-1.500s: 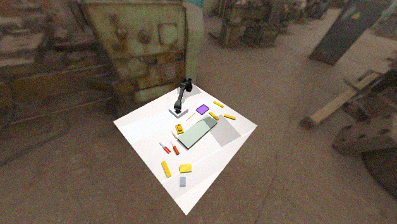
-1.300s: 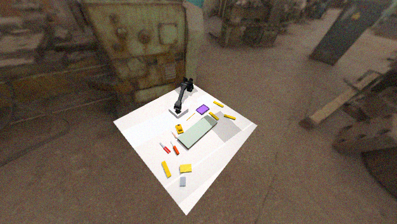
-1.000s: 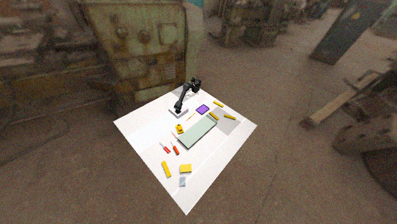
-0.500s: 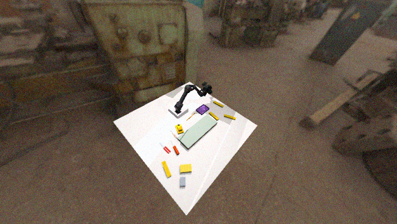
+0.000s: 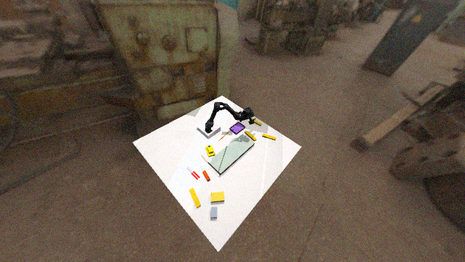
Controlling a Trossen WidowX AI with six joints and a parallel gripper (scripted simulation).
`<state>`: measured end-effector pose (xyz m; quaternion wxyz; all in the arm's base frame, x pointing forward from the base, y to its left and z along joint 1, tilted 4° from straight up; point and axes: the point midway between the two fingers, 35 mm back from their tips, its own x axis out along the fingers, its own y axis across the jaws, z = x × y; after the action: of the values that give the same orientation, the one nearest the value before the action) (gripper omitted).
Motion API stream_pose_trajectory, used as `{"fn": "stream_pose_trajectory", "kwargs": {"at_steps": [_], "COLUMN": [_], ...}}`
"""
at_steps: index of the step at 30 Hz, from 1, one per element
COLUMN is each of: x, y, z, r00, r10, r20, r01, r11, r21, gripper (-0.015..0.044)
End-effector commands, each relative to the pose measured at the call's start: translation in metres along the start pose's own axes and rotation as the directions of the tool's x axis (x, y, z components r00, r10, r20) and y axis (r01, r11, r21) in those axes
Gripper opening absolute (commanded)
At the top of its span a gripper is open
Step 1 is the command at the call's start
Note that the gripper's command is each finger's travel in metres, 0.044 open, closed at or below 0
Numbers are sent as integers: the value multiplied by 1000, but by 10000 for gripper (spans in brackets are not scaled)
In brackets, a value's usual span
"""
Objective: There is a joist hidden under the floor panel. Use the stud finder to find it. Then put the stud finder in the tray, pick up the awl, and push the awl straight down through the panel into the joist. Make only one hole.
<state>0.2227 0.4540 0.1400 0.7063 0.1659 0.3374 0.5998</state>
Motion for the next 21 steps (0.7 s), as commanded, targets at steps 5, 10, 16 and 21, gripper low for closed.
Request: {"fn": "stream_pose_trajectory", "kwargs": {"at_steps": [5,10,16,21], "x": [-90,-158,-223,-304], "y": [-105,-154,-189,-218], "z": [34,39,32,11], "r00": [937,856,754,598], "r10": [-344,-514,-655,-801], "r20": [60,61,39,-25], "r01": [342,502,635,776], "r11": [939,853,743,571], "r21": [48,142,210,268], "gripper": [440,440,440,440]}}
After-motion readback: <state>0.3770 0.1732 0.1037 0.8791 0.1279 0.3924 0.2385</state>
